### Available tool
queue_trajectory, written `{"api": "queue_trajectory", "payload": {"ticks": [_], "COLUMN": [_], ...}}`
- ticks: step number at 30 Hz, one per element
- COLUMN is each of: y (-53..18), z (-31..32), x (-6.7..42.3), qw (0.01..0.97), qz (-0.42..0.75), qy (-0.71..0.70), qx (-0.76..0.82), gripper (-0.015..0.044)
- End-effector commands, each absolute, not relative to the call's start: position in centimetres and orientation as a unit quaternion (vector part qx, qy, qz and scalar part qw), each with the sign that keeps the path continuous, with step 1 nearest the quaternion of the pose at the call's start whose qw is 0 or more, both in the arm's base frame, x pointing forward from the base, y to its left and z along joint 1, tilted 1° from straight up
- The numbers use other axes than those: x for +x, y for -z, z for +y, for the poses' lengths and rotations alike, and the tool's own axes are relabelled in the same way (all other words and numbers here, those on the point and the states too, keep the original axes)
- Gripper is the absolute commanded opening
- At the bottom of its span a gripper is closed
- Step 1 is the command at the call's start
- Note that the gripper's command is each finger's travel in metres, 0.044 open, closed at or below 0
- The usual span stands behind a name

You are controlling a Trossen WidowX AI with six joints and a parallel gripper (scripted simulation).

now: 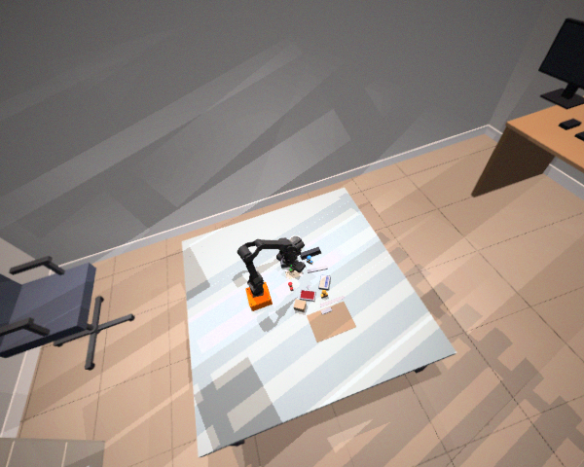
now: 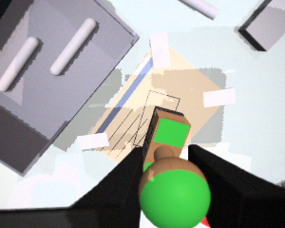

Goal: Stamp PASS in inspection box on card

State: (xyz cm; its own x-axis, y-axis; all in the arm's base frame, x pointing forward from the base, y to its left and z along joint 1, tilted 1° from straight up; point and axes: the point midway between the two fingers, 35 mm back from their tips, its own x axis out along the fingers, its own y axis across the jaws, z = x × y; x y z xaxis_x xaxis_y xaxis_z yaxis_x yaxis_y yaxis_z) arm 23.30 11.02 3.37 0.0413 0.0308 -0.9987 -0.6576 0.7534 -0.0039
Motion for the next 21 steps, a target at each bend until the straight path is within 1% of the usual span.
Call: {"api": "queue_trajectory", "payload": {"ticks": [1,21], "y": [-3.9,-7.0], "z": [11.0,10.7], "x": [23.3,23.1], "qw": [0.68,0.68], "qz": [0.645,0.645], "qy": [-0.252,-0.252], "qx": [-0.243,-0.244], "gripper": [0.0,0.0]}}
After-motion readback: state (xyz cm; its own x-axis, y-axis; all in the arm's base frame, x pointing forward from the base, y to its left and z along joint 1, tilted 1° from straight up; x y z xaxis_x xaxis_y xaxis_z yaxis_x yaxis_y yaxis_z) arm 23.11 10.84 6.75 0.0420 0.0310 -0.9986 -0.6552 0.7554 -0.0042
